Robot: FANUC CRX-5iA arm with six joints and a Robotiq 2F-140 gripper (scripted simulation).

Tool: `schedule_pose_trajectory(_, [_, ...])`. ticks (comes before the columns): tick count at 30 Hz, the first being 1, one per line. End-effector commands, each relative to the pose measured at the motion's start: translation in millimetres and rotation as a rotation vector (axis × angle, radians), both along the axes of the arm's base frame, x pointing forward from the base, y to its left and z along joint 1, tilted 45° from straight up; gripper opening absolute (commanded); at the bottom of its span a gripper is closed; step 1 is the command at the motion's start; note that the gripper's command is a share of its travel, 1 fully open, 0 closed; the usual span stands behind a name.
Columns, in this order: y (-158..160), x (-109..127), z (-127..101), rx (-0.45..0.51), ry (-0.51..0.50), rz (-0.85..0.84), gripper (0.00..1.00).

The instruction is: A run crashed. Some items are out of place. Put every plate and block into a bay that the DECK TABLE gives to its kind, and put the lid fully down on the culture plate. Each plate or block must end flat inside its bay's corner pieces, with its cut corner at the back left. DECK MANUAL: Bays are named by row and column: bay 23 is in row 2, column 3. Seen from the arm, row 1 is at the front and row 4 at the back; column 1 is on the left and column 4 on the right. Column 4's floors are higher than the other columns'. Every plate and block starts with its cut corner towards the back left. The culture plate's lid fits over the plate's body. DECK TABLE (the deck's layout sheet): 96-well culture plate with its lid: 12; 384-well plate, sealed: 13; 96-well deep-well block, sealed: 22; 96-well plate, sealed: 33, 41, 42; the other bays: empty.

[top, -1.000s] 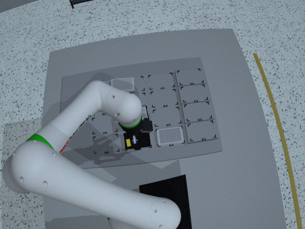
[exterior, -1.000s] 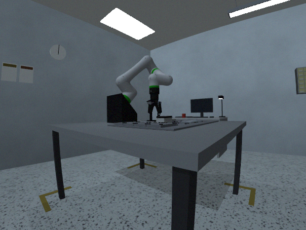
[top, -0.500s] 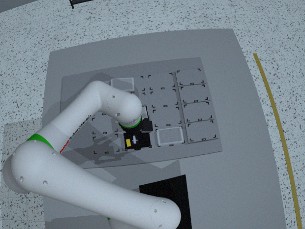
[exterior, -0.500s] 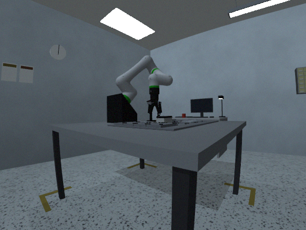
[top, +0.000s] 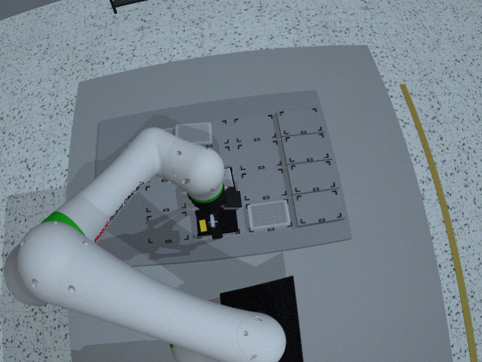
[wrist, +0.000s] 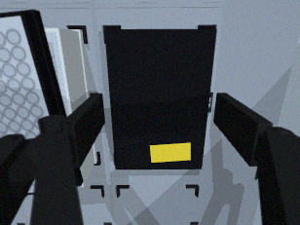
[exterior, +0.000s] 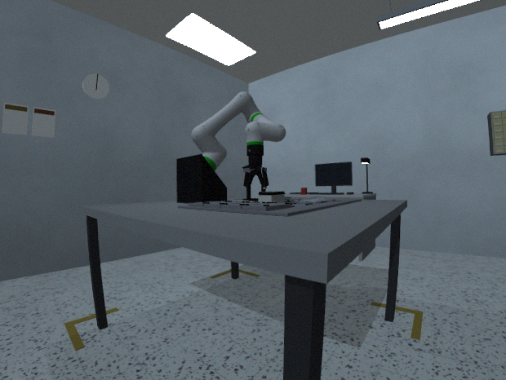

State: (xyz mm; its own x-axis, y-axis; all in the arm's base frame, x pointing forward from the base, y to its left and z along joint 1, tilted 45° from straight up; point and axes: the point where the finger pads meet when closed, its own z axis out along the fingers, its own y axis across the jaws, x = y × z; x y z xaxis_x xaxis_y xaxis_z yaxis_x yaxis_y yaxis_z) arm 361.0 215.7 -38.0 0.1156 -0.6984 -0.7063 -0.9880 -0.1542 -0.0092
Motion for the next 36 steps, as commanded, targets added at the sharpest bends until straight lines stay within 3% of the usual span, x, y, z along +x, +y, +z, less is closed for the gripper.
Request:
schedule_pose_trajectory(1, [-0.6, 0.6, 0.2, -0.001, -0.001, 0.0, 0.7])
schedule_pose_trajectory(21, [-0.5, 0.6, 0.2, 0.0, -0.001, 0.0, 0.7])
schedule_pose_trajectory(36, [-12.7, 2.3, 12.4, -0.001, -0.001, 0.0, 0.7])
